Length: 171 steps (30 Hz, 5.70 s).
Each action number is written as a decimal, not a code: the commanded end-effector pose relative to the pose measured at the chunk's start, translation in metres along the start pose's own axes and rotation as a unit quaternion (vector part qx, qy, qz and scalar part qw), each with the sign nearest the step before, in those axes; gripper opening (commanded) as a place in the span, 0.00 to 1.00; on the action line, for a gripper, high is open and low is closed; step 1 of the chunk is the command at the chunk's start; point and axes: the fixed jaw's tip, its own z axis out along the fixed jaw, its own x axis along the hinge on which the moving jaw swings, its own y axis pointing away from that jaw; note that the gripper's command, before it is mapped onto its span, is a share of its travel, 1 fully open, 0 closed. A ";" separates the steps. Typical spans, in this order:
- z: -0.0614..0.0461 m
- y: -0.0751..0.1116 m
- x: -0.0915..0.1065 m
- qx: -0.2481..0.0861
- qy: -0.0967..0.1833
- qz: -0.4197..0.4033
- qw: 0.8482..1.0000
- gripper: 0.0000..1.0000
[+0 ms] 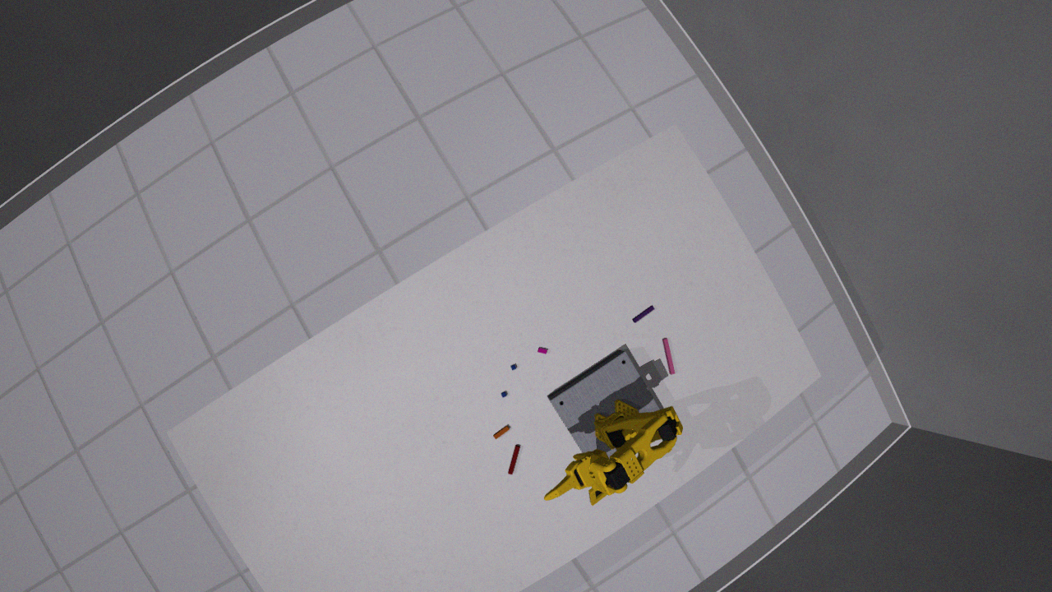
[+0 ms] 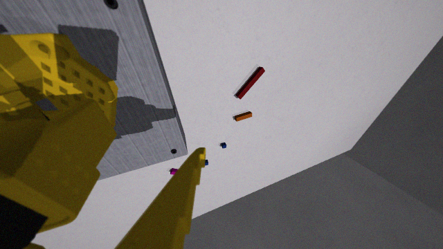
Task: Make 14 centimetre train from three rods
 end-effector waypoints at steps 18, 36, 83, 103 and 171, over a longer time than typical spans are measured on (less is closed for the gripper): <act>0.002 0.004 -0.001 -0.009 -0.002 0.001 1.000 1.00; 0.002 0.004 -0.001 -0.009 -0.002 0.001 1.000 1.00; 0.001 0.007 0.031 -0.007 0.037 0.132 0.991 1.00; 0.000 0.007 0.034 -0.007 0.041 0.144 0.989 1.00; 0.000 0.008 0.037 -0.008 0.044 0.148 0.988 1.00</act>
